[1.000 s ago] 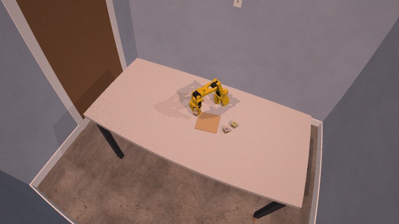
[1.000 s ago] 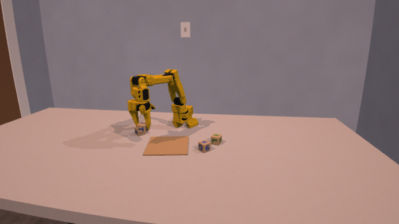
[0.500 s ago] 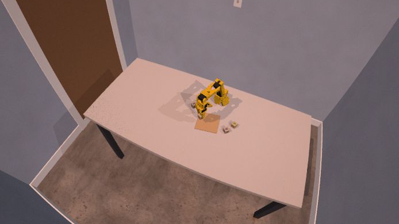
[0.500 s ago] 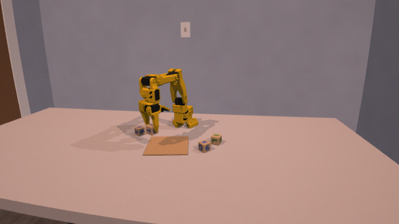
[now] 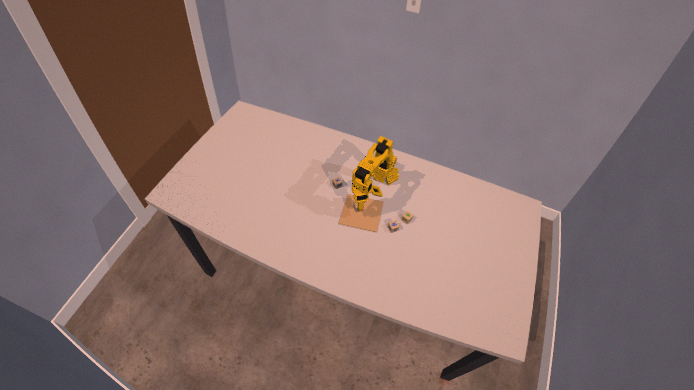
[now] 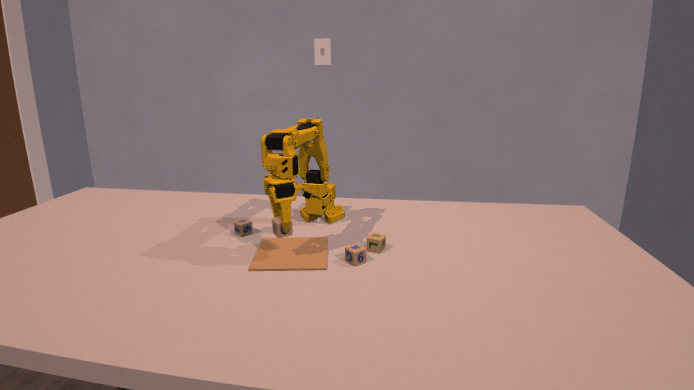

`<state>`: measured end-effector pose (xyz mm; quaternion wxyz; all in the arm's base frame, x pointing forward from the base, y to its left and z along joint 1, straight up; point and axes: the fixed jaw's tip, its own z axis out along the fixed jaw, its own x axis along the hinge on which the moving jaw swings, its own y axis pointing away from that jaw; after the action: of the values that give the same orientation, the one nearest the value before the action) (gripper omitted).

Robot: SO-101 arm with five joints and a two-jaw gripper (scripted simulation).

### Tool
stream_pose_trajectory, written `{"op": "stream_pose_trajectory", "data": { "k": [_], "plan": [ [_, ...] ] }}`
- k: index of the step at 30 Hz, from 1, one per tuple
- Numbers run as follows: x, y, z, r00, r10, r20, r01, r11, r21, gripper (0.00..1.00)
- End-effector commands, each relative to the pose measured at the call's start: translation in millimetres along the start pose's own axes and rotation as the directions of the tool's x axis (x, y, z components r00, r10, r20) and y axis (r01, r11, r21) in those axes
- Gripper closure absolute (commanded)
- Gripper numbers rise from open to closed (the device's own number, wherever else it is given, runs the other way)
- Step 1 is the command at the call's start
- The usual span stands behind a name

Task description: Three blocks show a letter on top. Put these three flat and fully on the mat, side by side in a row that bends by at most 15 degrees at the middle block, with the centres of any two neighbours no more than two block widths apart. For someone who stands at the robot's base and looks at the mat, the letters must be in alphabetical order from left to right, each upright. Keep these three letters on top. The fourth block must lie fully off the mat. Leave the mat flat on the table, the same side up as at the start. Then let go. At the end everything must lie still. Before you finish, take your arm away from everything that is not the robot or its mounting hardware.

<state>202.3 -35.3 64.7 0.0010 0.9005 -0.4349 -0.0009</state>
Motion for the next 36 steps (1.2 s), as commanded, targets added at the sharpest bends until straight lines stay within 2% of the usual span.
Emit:
{"op": "stream_pose_trajectory", "data": {
  "k": [1,8,20,36],
  "plan": [
    [-6.0,-11.5,-12.4,0.991,0.123,-0.048,-0.119,0.991,0.067,1.00],
    [-18.4,-17.6,-11.6,0.965,0.260,-0.033,-0.257,0.963,0.074,1.00],
    [-42.9,-27.6,-9.7,0.860,0.510,-0.003,-0.508,0.858,0.079,1.00],
    [-58.6,-32.6,-8.3,0.759,0.651,0.016,-0.650,0.756,0.076,1.00]
  ]
}}
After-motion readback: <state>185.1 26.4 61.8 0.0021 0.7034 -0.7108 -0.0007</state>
